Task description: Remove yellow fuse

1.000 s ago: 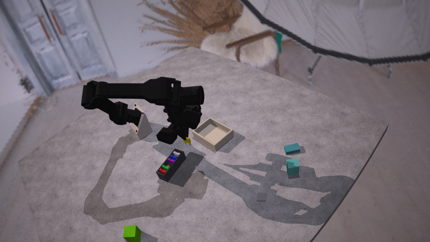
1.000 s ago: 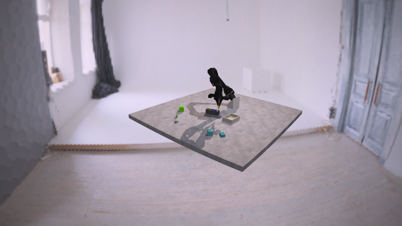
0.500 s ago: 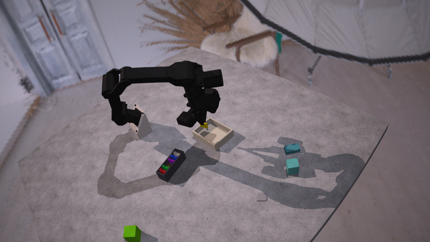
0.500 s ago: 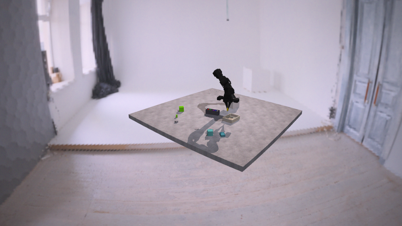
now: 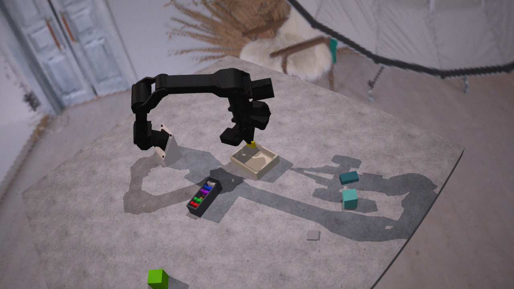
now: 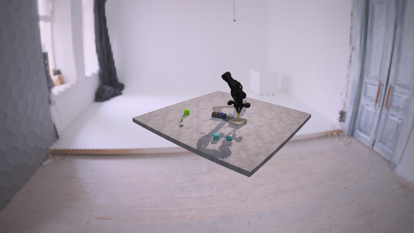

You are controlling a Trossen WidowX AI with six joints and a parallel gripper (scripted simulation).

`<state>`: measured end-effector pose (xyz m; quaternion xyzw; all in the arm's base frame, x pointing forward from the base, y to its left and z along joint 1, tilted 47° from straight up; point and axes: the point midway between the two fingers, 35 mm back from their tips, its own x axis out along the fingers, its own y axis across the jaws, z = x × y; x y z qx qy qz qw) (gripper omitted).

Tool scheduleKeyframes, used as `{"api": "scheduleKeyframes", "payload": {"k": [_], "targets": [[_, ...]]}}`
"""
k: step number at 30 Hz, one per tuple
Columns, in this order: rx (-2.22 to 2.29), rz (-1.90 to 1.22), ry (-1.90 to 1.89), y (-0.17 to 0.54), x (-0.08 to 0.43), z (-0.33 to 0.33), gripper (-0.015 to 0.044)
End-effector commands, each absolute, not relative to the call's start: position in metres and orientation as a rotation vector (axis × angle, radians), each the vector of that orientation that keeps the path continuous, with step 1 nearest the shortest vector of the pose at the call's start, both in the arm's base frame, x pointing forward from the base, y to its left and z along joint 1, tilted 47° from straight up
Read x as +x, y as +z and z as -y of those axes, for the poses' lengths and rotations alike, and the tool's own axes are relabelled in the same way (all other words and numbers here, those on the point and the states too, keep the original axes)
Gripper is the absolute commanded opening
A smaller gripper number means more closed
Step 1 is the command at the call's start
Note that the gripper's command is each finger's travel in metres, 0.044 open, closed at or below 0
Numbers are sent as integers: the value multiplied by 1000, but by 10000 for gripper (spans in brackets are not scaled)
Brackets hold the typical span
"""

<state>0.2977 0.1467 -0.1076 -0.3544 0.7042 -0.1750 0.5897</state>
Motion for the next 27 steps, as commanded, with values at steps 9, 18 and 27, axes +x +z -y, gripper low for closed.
{"api": "scheduleKeyframes", "payload": {"k": [9,18,27], "targets": [[-829,-1642,-409,-121,296,-132,0],[-830,-1642,-410,-130,295,-123,0],[-823,-1645,-412,-128,295,-126,236]]}}
